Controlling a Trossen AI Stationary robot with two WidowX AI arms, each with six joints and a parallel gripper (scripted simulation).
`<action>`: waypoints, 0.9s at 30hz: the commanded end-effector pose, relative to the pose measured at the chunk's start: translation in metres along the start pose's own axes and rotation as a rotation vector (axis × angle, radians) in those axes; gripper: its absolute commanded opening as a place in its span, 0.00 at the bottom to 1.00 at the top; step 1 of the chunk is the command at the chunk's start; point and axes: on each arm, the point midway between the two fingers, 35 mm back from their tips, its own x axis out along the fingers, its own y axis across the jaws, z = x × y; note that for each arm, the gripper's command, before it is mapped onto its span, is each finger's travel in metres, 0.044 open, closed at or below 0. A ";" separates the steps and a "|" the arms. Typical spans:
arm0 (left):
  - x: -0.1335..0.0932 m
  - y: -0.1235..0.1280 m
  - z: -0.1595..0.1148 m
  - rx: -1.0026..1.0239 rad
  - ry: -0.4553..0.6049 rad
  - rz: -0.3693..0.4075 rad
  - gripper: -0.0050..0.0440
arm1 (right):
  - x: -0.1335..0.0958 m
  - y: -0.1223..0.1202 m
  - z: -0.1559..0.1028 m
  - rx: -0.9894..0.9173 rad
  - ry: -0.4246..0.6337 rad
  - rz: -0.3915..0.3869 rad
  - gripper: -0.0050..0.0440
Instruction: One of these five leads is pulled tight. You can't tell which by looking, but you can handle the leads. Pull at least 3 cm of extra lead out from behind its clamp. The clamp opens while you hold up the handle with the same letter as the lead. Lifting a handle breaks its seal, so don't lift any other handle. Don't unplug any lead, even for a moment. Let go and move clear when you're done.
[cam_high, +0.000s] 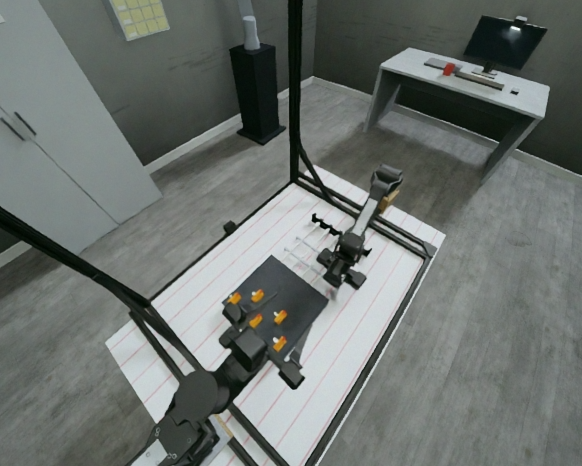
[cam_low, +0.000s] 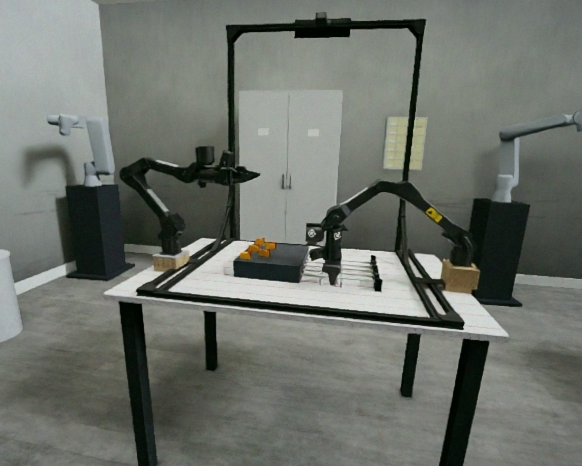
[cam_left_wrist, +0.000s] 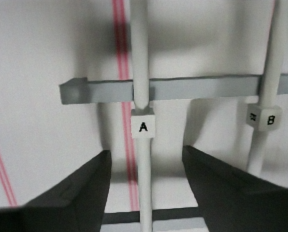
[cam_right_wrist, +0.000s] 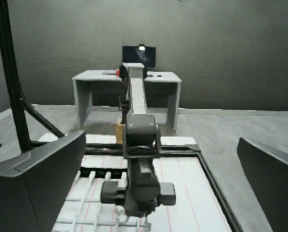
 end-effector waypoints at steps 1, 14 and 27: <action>-0.003 0.003 0.004 0.001 -0.017 0.006 0.53 | -0.001 0.000 0.007 0.000 -0.016 0.000 1.00; -0.013 0.001 0.006 0.000 -0.033 0.005 0.00 | -0.001 0.000 0.007 0.000 -0.016 0.000 1.00; -0.013 0.001 0.006 0.000 -0.033 0.005 0.00 | -0.001 0.000 0.007 0.000 -0.016 0.000 1.00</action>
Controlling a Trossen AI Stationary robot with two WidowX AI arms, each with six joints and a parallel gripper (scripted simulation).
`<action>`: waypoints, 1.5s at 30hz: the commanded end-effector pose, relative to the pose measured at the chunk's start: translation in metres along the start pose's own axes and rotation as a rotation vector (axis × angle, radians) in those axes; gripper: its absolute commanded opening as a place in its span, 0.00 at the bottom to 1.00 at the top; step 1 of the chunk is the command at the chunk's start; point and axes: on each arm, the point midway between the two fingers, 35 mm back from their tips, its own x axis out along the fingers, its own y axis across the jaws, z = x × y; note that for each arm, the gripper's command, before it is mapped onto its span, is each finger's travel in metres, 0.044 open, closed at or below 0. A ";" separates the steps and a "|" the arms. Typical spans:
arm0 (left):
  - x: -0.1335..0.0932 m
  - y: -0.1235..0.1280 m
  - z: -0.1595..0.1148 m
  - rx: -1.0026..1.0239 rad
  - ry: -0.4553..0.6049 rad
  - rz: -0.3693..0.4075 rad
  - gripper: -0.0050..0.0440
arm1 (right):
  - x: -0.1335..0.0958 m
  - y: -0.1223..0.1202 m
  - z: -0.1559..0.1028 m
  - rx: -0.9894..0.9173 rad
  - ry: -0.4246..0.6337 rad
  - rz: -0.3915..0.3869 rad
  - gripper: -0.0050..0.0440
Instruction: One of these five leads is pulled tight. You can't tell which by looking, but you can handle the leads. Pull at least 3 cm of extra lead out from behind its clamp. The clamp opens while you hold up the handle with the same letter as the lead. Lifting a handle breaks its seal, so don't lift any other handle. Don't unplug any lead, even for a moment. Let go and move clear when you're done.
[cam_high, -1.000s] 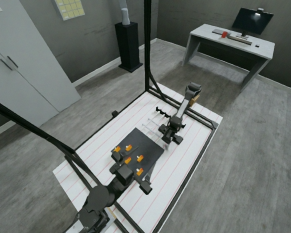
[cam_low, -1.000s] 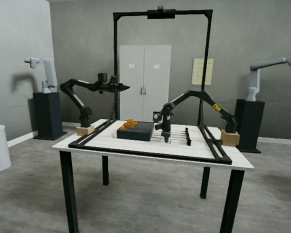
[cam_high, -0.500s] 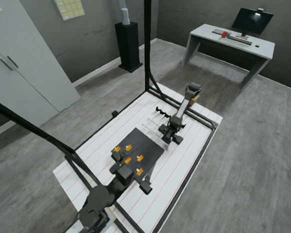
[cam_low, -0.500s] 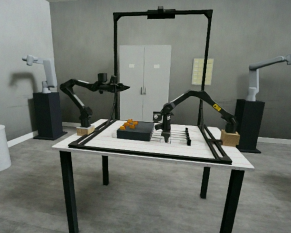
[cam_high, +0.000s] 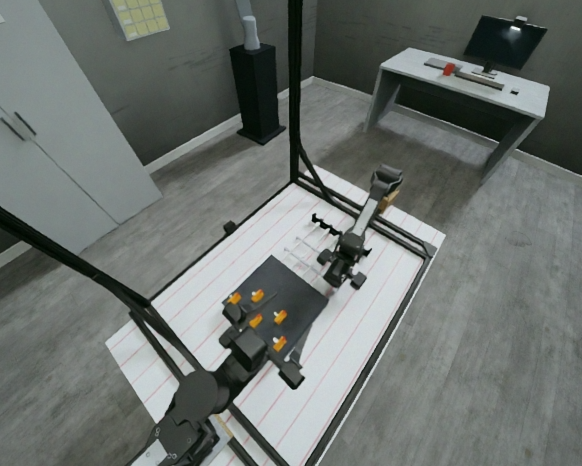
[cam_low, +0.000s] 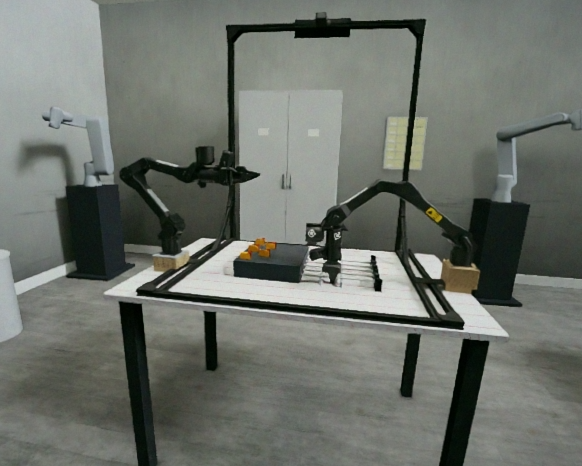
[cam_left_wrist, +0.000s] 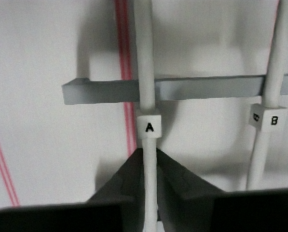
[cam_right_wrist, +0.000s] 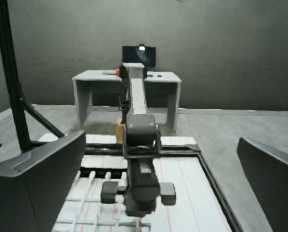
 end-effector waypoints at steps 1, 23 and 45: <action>-0.013 0.000 0.006 0.001 -0.033 -0.001 0.00 | -0.001 0.000 0.007 0.000 -0.016 0.000 1.00; -0.046 0.001 0.004 0.000 -0.023 0.003 0.00 | -0.001 0.000 0.007 0.000 -0.016 0.000 1.00; -0.056 0.000 0.001 0.000 -0.006 0.001 0.00 | -0.001 0.000 0.007 0.000 -0.016 0.000 1.00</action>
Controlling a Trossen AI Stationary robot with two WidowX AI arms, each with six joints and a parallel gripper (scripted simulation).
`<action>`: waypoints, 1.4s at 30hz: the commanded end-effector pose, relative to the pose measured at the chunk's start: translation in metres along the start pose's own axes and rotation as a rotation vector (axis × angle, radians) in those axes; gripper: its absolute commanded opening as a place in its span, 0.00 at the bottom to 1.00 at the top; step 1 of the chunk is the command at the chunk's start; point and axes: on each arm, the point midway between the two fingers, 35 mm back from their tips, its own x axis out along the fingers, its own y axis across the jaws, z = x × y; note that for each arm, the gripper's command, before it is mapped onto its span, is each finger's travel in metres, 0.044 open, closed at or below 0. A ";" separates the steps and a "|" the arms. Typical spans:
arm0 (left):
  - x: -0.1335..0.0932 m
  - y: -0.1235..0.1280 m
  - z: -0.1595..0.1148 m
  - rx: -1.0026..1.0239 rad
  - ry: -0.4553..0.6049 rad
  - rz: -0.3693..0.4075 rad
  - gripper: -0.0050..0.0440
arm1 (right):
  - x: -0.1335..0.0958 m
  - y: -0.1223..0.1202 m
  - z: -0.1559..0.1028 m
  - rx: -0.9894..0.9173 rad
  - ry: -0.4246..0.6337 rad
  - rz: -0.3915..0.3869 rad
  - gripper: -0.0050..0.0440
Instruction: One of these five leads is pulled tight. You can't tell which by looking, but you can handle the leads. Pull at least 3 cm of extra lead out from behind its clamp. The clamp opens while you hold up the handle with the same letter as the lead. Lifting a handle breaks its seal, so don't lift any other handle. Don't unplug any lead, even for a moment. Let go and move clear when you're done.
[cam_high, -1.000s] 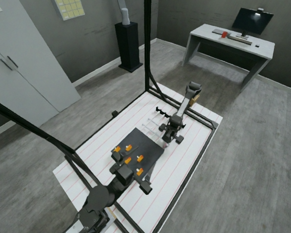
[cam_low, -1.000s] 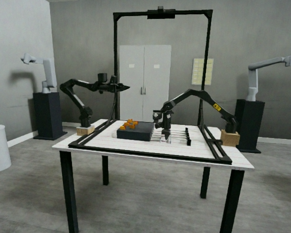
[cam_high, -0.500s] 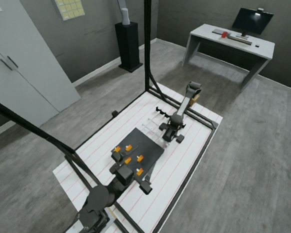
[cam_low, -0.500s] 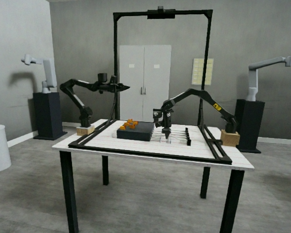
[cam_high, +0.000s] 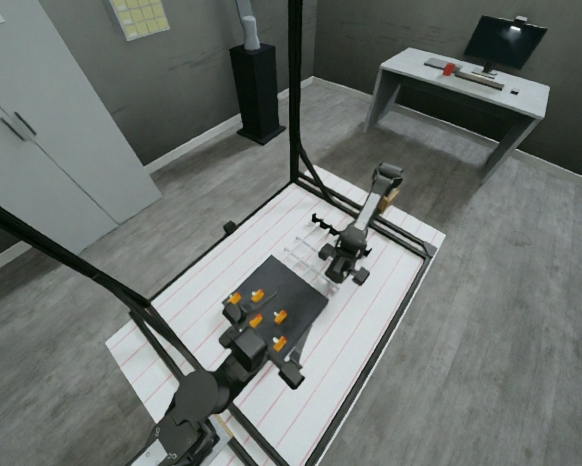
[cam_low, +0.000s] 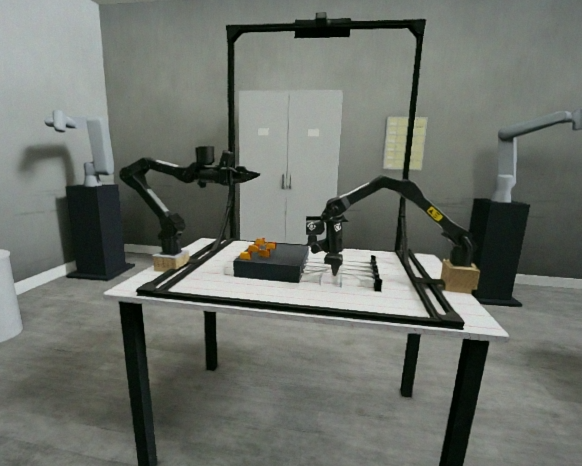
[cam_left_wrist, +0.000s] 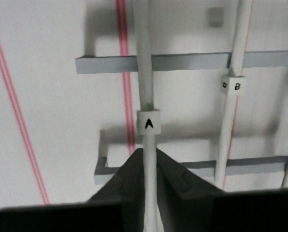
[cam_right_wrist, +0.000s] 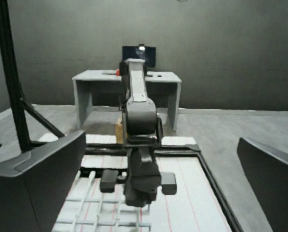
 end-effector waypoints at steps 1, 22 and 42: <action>-0.027 0.001 0.008 0.000 -0.057 0.008 0.00 | -0.001 0.000 0.007 0.000 -0.016 0.000 1.00; 0.021 0.001 0.007 0.000 -0.034 0.005 0.00 | -0.001 0.000 0.007 0.000 -0.016 0.000 1.00; 0.021 0.001 0.007 0.000 -0.068 0.009 0.00 | -0.001 0.000 0.007 0.000 -0.016 0.000 1.00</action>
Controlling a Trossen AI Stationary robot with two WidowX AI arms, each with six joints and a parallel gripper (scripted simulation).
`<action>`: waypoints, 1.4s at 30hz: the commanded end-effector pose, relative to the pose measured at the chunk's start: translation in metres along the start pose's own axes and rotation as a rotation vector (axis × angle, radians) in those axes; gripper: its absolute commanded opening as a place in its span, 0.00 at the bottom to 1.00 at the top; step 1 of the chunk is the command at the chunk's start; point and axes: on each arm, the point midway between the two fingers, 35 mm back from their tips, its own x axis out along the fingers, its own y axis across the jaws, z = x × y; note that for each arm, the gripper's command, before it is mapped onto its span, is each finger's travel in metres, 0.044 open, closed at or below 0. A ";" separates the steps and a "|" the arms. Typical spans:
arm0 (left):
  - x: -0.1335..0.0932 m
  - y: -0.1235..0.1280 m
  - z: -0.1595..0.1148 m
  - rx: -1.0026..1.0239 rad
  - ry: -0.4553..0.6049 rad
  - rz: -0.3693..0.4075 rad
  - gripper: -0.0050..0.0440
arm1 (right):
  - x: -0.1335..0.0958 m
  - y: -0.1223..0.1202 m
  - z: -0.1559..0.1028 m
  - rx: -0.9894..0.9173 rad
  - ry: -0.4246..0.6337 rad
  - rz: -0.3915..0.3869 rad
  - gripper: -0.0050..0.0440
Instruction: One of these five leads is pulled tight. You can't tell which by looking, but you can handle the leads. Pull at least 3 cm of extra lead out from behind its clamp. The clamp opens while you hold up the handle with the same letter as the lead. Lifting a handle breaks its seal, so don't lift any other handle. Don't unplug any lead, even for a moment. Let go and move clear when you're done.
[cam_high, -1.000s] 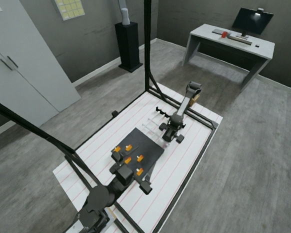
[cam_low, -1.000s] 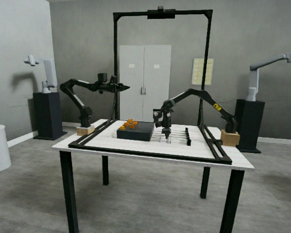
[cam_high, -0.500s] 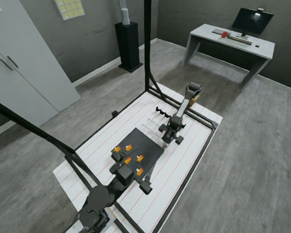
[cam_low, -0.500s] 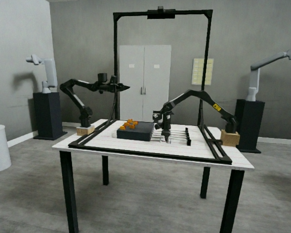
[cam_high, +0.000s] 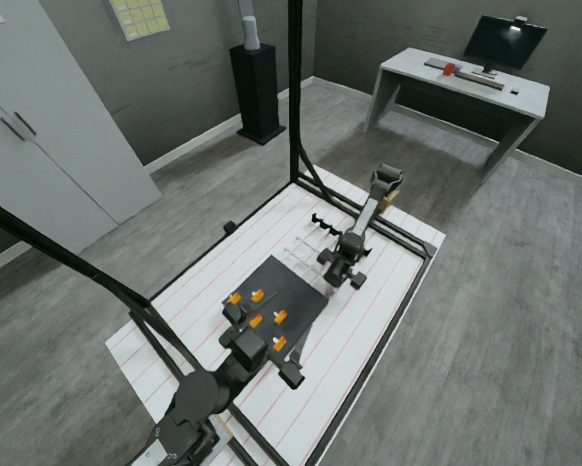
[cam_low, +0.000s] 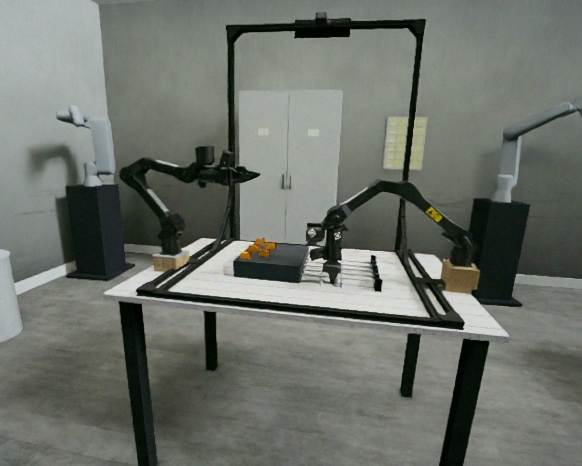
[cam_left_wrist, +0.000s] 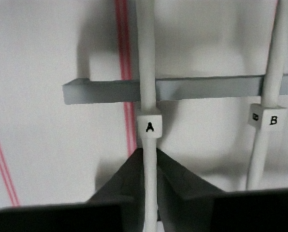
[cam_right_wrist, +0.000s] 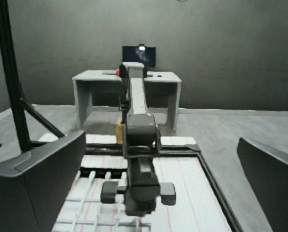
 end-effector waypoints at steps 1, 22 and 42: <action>-0.053 0.001 0.005 0.000 -0.029 0.004 0.53 | -0.001 0.000 0.007 0.000 -0.016 0.000 1.00; -0.053 -0.051 0.004 0.001 -0.010 0.000 0.53 | -0.001 0.000 0.007 0.000 -0.016 0.000 1.00; -0.003 -0.051 0.004 0.001 -0.010 0.000 0.53 | -0.001 0.000 0.007 0.000 -0.016 0.000 1.00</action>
